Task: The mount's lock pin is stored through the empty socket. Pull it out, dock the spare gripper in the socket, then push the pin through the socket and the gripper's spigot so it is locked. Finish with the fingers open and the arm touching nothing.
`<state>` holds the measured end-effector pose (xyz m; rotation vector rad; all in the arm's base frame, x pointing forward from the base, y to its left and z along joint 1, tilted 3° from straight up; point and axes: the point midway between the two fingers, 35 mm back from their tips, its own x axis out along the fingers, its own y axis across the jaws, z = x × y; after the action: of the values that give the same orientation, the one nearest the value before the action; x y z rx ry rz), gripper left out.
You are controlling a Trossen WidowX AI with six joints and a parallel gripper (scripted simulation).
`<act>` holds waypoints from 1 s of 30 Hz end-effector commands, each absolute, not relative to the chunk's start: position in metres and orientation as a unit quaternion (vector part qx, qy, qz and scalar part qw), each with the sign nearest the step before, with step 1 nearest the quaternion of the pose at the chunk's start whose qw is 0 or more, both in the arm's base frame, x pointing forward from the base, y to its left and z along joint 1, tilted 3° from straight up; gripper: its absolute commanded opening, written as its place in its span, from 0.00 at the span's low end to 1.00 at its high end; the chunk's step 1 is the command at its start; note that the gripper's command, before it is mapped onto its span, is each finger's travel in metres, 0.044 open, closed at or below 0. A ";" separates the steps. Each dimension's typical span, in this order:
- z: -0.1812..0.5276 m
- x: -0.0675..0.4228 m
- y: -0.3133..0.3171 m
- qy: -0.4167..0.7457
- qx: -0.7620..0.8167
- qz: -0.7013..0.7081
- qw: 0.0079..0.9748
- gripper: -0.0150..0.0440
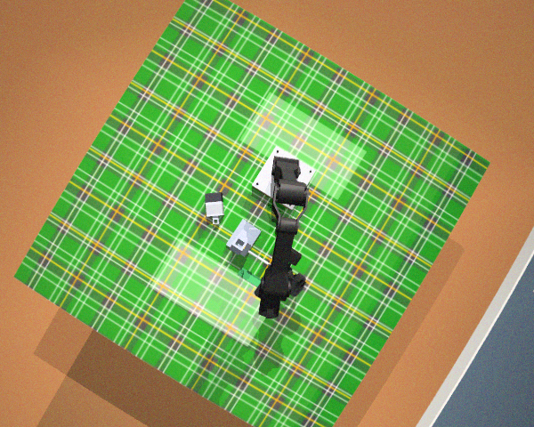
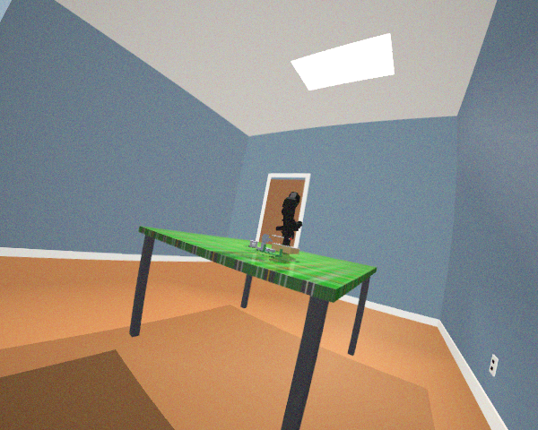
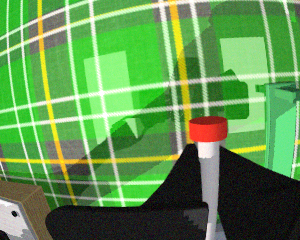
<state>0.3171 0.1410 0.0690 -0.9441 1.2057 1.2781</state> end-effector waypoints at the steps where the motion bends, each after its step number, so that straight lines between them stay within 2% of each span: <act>1: 0.068 0.317 0.141 0.508 -0.397 0.538 0.542 0.25; 30: 0.079 0.380 0.174 0.504 -0.401 0.541 0.541 0.25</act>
<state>0.3708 0.1690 0.0769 -0.9538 1.2014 1.2890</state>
